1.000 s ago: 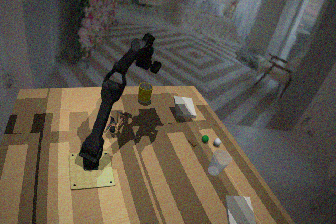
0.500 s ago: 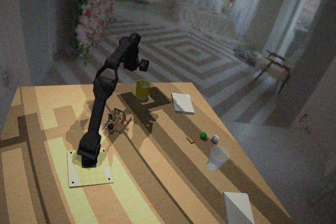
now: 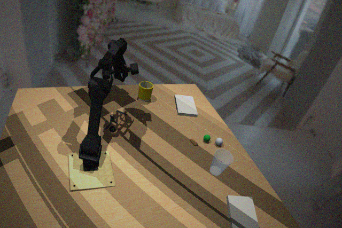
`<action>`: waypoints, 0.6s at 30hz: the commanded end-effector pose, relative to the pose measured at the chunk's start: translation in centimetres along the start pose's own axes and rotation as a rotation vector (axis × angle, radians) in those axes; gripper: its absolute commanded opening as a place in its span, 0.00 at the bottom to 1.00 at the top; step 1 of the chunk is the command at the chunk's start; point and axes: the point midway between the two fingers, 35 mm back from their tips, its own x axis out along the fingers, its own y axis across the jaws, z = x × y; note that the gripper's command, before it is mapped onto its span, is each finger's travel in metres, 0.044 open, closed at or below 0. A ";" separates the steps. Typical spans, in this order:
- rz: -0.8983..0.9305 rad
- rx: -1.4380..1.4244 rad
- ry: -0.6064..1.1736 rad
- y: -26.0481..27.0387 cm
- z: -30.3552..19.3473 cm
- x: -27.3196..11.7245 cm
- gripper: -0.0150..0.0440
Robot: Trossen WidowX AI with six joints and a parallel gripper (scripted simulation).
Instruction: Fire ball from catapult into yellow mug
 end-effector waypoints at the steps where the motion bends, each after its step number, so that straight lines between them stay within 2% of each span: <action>1: -0.014 -0.120 0.050 1.6 -1.6 -0.2 0.25; 18: -0.050 -0.627 0.249 7.2 -7.8 -0.5 0.25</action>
